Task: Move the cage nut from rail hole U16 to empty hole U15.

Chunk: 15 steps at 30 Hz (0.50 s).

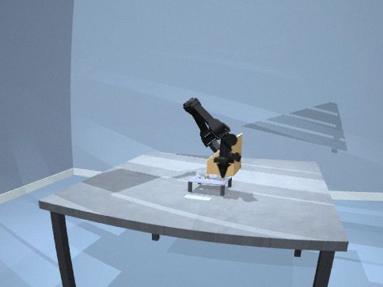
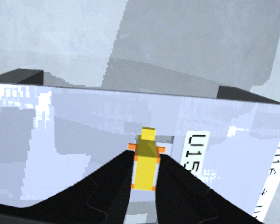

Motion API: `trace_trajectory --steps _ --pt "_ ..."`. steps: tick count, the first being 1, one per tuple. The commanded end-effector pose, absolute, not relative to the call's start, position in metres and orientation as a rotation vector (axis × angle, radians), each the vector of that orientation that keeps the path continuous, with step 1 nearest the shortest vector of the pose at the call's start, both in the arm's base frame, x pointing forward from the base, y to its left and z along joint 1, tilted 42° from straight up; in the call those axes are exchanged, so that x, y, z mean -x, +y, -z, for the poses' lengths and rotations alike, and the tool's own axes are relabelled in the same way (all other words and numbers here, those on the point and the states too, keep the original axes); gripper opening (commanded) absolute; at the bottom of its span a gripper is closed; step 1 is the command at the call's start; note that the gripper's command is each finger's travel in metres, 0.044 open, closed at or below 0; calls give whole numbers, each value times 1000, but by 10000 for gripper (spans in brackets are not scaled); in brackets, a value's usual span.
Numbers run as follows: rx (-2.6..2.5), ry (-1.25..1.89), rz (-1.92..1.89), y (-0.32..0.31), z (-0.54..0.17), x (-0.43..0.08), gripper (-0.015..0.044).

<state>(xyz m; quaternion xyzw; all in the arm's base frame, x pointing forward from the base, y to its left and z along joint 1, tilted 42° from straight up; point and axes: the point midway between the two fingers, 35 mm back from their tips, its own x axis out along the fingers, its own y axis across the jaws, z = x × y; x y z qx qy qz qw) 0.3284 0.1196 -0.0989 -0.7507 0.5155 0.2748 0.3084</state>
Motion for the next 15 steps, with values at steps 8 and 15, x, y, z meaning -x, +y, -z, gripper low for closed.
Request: trace_trajectory --steps 8,15 --pt "1966 1385 -737 120 100 -329 27" --pt "1961 1395 -741 120 100 -330 27"
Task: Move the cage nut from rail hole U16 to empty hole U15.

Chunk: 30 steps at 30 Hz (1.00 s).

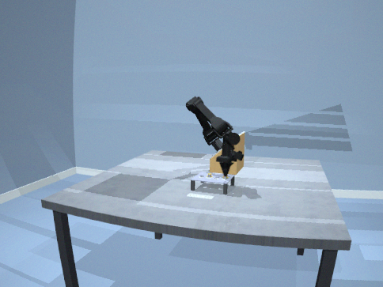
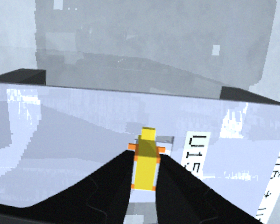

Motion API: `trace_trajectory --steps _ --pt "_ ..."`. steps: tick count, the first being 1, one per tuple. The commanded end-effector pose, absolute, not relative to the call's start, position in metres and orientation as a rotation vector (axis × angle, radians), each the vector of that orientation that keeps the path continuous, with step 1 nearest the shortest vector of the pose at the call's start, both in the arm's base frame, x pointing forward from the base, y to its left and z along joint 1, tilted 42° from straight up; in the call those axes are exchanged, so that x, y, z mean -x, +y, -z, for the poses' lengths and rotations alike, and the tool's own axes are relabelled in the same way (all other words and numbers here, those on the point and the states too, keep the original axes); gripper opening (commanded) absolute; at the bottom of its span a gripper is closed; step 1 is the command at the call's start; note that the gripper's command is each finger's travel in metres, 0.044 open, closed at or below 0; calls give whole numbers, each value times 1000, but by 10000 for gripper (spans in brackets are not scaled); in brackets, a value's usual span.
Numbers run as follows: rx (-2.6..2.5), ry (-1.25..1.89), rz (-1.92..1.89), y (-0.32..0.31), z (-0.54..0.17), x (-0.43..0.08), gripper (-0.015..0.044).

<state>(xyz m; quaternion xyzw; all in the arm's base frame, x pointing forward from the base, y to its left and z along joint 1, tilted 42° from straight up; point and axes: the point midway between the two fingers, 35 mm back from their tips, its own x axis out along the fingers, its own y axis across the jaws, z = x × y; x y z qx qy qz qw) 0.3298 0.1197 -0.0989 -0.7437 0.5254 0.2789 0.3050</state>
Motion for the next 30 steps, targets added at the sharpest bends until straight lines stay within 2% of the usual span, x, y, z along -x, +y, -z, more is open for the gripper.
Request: trace_trajectory --steps 1,30 --pt "1961 1396 -742 120 100 -330 27" --pt "1936 1442 -761 120 100 -332 27"
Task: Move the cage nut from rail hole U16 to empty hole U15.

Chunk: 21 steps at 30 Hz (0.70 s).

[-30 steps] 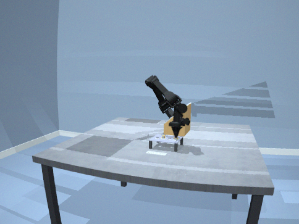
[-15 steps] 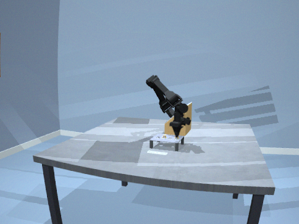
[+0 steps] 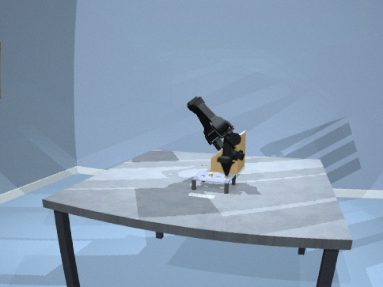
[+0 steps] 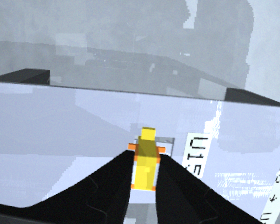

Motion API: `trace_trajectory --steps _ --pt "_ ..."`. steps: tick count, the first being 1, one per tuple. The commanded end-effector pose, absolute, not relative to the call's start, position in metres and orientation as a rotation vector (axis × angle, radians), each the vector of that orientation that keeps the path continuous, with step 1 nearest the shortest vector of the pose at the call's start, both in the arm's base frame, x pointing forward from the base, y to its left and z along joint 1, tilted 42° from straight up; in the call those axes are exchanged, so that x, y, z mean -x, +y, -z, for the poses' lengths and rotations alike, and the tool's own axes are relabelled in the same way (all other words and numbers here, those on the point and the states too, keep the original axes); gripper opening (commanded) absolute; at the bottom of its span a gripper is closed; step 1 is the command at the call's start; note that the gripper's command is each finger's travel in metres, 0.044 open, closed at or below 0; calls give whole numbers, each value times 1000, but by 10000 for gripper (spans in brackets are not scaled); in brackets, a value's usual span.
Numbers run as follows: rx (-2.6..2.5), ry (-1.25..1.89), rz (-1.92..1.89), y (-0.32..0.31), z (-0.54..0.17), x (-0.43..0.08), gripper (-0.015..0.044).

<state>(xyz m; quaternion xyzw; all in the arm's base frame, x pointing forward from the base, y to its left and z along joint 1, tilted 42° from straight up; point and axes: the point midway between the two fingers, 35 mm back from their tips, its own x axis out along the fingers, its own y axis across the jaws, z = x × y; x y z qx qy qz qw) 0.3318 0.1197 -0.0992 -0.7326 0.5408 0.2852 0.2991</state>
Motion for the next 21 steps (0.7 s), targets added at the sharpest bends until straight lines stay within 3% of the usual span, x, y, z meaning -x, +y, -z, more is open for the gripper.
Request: trace_trajectory --steps 1,21 --pt "1935 1444 -762 120 100 -332 27" --pt "1916 1478 -775 120 100 -334 27"
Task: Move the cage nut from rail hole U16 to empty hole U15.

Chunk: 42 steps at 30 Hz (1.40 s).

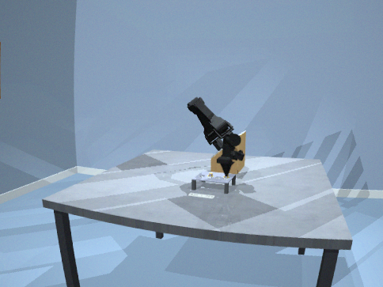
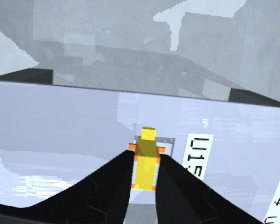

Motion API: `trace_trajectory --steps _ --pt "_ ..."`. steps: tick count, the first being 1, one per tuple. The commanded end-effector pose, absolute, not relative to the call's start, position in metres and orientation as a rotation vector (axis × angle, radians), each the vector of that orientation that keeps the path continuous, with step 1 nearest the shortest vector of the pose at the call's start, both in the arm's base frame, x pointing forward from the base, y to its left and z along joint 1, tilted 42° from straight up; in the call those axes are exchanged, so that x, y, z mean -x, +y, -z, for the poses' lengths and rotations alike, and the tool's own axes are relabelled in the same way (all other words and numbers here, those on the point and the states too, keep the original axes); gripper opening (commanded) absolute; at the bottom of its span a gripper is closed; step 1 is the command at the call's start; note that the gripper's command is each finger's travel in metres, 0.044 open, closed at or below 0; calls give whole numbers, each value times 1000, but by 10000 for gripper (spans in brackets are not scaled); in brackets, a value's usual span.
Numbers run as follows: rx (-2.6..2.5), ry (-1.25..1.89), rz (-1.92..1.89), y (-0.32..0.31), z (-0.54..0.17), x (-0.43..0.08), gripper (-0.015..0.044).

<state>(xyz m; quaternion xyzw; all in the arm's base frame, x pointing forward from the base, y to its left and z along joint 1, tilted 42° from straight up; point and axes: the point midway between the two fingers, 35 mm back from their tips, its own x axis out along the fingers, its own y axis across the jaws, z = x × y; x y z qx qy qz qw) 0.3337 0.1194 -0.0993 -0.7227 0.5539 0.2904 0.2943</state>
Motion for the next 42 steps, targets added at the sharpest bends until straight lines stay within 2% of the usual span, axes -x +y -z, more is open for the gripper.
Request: trace_trajectory --steps 1,42 --pt "1916 1478 -775 120 100 -334 27" --pt "1905 1497 -783 120 99 -333 27"
